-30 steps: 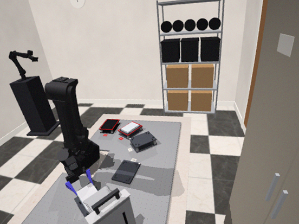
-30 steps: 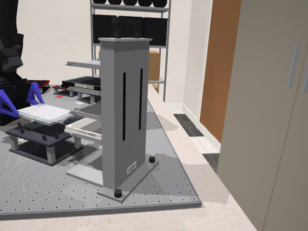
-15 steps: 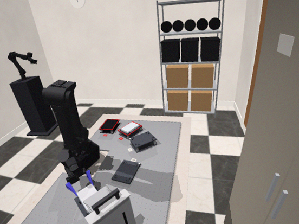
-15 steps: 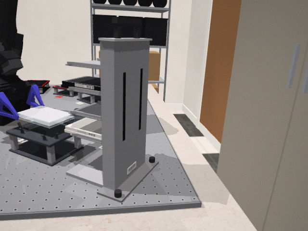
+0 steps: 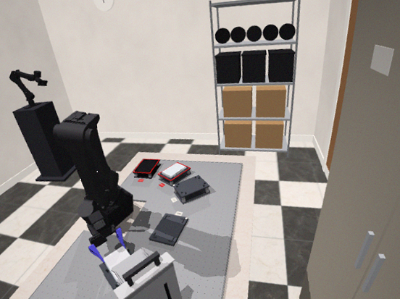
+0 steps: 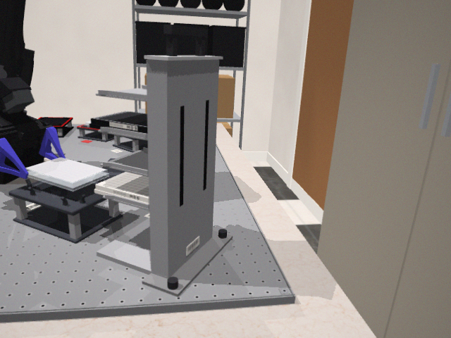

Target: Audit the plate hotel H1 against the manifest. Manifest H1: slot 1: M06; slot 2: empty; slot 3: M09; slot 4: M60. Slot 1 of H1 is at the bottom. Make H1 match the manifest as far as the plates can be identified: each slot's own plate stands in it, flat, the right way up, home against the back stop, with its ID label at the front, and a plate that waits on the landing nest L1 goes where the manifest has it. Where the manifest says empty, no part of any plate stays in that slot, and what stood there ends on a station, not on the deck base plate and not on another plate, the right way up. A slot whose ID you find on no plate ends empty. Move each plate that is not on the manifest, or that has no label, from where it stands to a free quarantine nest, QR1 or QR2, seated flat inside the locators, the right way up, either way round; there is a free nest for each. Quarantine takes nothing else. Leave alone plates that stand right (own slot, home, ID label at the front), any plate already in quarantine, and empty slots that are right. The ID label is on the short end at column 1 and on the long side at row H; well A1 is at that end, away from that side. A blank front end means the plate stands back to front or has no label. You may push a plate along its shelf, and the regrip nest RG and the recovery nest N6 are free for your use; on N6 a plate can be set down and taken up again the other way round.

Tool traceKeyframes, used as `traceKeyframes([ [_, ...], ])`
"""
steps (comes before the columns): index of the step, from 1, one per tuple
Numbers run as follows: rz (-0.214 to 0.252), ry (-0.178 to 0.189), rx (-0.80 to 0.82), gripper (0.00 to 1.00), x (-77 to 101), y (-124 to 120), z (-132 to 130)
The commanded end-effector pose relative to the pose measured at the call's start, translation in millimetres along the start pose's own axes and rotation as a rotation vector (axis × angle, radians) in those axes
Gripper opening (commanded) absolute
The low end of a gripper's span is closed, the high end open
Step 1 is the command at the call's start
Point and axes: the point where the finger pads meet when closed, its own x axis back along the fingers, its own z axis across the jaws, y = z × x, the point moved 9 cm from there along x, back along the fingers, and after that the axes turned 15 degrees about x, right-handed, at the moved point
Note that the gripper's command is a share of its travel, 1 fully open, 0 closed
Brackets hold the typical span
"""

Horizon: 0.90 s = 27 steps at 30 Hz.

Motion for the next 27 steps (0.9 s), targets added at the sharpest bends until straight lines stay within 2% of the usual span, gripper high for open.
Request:
traceKeyframes([
  [1, -0.023, -0.004, 0.014, 0.86, -4.8, 2.6, -2.7],
  [20, -0.022, -0.004, 0.014, 0.86, -8.8, -4.7, -0.5],
  [24, -0.028, -0.015, 0.021, 0.86, -8.2, -3.7, -3.0],
  [27, -0.022, -0.004, 0.013, 0.86, -9.9, -6.9, 0.1],
])
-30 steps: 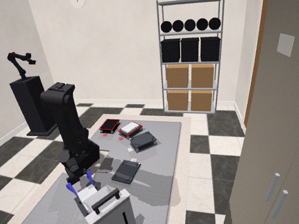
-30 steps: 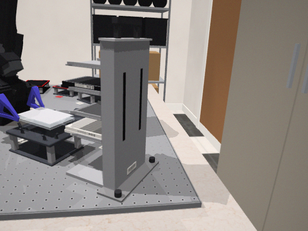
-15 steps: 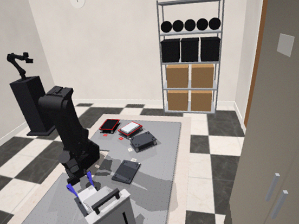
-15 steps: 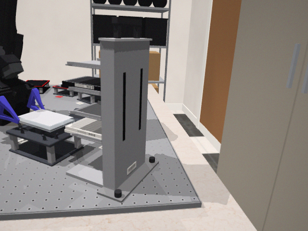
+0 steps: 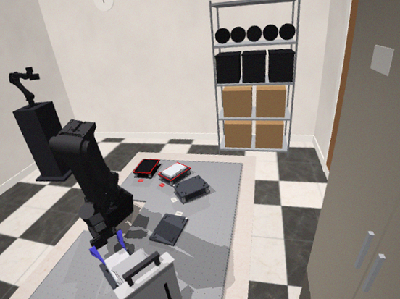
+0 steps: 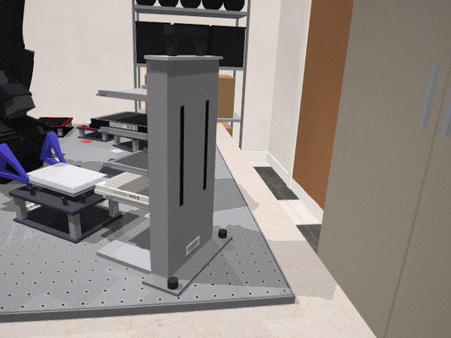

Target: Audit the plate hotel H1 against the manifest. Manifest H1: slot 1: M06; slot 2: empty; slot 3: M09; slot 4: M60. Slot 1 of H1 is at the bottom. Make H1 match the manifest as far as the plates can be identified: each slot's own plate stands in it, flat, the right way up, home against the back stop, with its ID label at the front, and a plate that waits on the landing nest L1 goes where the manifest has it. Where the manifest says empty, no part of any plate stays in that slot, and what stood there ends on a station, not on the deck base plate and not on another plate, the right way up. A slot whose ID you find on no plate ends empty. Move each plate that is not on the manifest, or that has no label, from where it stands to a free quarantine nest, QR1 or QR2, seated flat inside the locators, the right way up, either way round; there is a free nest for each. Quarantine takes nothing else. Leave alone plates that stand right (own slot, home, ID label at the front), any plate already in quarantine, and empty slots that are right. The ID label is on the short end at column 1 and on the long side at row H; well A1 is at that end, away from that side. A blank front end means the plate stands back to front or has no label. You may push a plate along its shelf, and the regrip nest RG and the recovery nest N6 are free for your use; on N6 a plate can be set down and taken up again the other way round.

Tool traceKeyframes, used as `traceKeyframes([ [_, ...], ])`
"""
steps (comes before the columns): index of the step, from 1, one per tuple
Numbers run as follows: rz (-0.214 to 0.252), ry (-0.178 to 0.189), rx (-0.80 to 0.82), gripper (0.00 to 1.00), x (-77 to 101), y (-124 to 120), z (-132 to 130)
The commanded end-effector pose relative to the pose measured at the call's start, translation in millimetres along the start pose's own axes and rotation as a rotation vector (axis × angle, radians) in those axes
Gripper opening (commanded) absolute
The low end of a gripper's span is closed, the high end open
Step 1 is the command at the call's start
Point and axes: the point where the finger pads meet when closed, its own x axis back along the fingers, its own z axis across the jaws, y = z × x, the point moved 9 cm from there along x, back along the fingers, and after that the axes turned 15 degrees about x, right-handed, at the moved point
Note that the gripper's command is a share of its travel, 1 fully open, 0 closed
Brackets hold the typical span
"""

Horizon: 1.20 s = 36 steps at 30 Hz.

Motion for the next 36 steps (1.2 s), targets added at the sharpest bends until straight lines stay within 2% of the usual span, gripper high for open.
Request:
traceKeyframes([
  [1, -0.017, -0.001, 0.008, 0.86, -4.0, 1, -1],
  [13, -0.012, 0.0, 0.002, 0.86, -6.3, -4, 1],
  [14, -0.017, -0.008, 0.01, 0.86, -5.7, -3, -2],
  [18, 0.0, 0.007, -0.01, 0.86, -7.6, -8, 2],
  [33, 0.025, 0.019, -0.035, 0.86, -10.8, -18, 6],
  [34, 0.028, 0.021, -0.037, 0.93, -11.0, -19, 6],
  [36, 0.028, 0.011, -0.029, 0.93, -5.8, -16, 6],
])
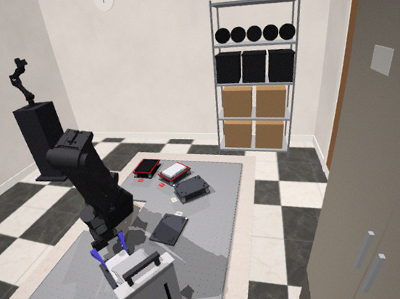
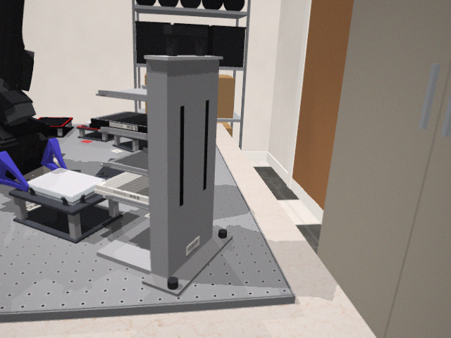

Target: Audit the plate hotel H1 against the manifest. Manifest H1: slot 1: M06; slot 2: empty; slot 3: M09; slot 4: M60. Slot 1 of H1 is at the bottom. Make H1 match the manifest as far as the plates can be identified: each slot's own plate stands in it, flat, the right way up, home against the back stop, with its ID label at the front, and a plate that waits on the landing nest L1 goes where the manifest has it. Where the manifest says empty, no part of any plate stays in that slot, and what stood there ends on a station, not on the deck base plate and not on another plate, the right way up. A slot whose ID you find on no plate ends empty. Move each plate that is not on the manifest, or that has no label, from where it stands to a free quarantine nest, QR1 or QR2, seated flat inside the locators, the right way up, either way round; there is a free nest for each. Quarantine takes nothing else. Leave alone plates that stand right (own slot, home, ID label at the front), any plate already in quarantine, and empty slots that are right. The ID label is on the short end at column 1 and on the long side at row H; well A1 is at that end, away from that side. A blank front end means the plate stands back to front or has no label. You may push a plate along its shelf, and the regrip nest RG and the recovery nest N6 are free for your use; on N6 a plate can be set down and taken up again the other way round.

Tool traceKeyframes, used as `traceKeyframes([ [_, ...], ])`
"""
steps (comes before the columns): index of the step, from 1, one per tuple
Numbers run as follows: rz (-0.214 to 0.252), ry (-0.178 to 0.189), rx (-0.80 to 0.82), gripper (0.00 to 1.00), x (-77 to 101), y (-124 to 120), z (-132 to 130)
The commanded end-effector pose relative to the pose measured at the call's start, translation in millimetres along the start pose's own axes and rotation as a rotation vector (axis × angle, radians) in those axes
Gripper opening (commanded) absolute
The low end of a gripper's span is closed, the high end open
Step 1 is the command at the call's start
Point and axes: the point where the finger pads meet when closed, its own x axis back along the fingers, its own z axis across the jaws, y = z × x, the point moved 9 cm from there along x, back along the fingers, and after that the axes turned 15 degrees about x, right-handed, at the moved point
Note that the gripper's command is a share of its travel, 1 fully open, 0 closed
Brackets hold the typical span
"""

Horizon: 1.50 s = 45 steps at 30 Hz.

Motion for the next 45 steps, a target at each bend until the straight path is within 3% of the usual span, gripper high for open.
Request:
traceKeyframes([
  [1, 0.013, 0.002, -0.019, 0.93, -1.0, -4, 1],
  [12, 0.013, 0.002, -0.019, 0.93, -1.0, -4, 1],
  [13, 0.013, 0.002, -0.019, 1.0, -1.0, -4, 1],
  [28, 0.009, 0.003, -0.024, 1.0, -4.7, -5, -1],
  [30, -0.021, -0.029, 0.004, 1.0, -0.5, 5, -9],
  [33, -0.012, -0.019, -0.008, 1.0, 9.3, 9, -2],
  [45, -0.016, -0.02, 0.018, 1.0, 17.4, 21, -6],
])
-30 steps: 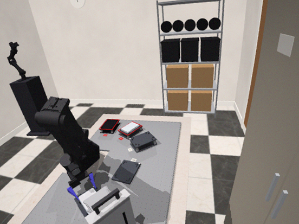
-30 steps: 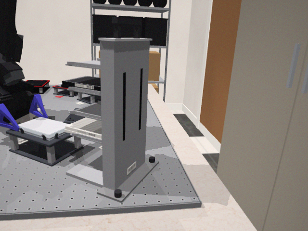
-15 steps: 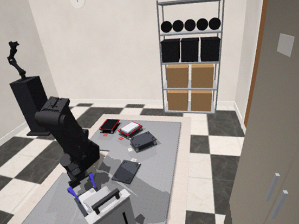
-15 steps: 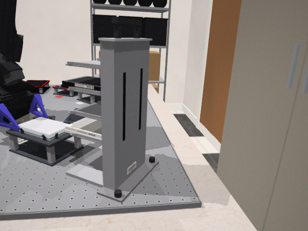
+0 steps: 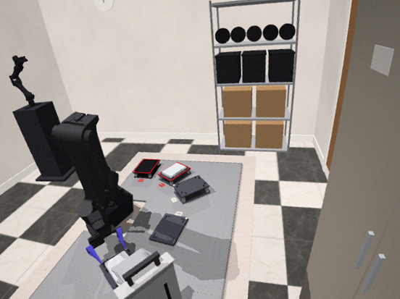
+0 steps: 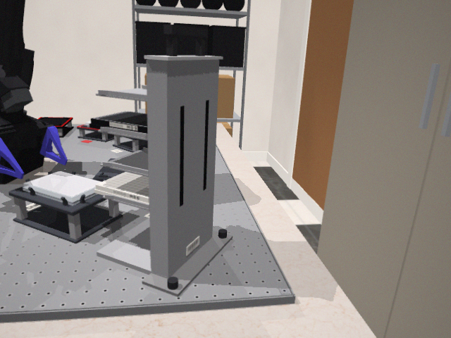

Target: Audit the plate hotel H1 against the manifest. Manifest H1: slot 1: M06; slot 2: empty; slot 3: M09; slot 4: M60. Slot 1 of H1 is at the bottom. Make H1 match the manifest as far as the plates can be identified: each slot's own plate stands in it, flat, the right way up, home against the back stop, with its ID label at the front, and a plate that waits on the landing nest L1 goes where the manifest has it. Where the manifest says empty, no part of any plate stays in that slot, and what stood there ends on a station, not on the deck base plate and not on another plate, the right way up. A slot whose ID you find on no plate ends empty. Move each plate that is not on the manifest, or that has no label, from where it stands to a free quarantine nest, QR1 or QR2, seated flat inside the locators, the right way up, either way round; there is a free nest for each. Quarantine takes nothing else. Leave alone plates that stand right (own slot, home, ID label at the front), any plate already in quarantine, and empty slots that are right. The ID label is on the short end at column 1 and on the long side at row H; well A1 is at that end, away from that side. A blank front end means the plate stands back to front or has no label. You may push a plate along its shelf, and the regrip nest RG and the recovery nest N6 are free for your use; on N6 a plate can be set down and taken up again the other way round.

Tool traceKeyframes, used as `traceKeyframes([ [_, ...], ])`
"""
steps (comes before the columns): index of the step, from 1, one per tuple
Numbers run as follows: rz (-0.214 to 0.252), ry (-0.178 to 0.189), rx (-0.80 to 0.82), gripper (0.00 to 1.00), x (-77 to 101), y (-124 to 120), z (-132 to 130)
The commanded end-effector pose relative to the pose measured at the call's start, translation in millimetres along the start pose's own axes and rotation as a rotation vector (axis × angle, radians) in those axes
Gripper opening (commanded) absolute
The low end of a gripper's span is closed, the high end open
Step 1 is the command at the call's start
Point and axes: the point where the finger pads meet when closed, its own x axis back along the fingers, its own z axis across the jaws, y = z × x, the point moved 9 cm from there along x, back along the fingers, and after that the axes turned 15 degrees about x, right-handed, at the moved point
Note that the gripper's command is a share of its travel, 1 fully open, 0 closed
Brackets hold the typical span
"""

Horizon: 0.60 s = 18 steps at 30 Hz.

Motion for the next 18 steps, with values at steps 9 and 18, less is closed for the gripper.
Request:
traceKeyframes([
  [9, 0.004, -0.003, 0.007, 1.0, 12.4, 12, -2],
  [18, -0.002, 0.011, 0.014, 1.0, 15.9, 23, -3],
])
